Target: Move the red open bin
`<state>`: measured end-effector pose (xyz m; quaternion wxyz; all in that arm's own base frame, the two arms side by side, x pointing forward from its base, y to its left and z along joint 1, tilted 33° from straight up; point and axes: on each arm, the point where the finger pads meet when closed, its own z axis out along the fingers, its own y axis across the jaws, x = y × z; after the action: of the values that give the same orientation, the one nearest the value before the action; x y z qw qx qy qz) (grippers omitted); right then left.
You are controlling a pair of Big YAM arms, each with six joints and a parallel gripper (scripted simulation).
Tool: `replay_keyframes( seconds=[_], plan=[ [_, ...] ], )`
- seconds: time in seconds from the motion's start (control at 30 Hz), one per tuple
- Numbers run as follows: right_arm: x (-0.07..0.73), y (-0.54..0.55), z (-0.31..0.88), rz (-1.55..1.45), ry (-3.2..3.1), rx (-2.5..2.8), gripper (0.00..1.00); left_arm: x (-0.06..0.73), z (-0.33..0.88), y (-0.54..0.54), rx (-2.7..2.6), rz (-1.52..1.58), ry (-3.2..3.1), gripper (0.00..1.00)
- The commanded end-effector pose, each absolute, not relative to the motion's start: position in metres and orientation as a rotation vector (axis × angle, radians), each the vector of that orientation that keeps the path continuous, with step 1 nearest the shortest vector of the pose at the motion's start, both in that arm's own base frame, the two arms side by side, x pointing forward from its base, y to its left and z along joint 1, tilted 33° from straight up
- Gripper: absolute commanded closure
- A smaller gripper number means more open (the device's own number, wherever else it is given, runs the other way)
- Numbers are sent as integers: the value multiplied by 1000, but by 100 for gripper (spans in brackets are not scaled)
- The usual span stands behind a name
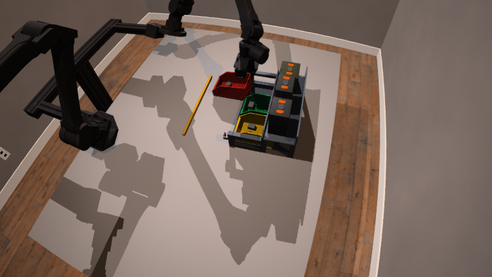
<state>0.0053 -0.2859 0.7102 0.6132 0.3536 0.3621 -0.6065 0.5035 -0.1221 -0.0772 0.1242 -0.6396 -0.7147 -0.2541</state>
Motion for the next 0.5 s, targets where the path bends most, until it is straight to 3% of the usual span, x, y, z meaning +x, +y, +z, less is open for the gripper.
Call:
replay_keyframes(
  seconds=[0.0,0.47],
  plan=[
    [1,-270,721,-1419,791,788,0,511,-80,-115,-1857,-744,-2093,57],
    [1,-270,721,-1419,791,788,0,512,-80,-115,-1856,-745,-2095,57]
  ],
)
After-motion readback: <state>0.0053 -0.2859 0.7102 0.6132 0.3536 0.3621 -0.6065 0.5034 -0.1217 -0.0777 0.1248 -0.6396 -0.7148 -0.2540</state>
